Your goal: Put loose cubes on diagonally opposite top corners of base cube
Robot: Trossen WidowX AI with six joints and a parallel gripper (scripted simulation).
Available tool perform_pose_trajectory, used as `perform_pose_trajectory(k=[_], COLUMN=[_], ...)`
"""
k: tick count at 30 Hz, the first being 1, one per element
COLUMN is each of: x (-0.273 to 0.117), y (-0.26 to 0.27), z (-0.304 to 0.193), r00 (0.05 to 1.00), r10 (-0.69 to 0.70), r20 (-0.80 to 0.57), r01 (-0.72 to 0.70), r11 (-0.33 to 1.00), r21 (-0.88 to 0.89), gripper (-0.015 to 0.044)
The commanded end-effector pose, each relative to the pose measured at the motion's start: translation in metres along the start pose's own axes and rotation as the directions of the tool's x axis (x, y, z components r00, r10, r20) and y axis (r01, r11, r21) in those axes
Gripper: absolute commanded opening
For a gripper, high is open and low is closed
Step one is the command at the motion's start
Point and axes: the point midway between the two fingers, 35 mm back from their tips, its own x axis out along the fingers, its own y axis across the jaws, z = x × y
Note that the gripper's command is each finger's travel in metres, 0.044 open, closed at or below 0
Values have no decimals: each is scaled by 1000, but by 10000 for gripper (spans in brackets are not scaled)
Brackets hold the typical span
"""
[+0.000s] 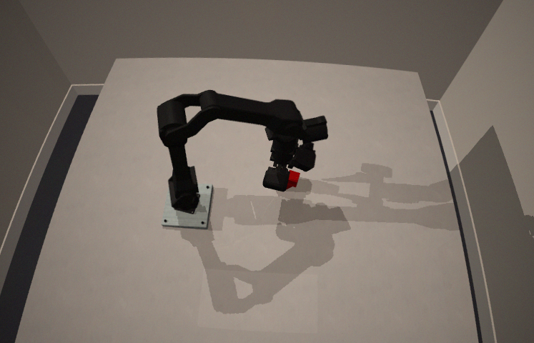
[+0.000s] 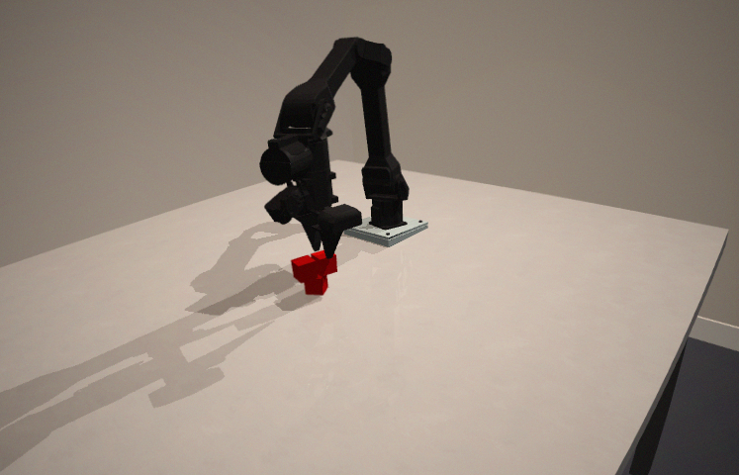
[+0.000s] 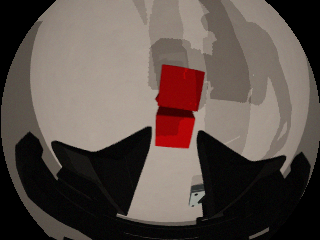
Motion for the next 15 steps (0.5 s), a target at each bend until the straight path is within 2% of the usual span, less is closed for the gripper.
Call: perform_pose_trajectory(k=[1, 15], x=[-8, -27], y=[1, 1], z=[1, 1], r00=[1000, 1000], r10=[5, 5], r20=[8, 8], r01=[-5, -5], r11=[1000, 1000], r21=[0, 0], gripper=[205, 205])
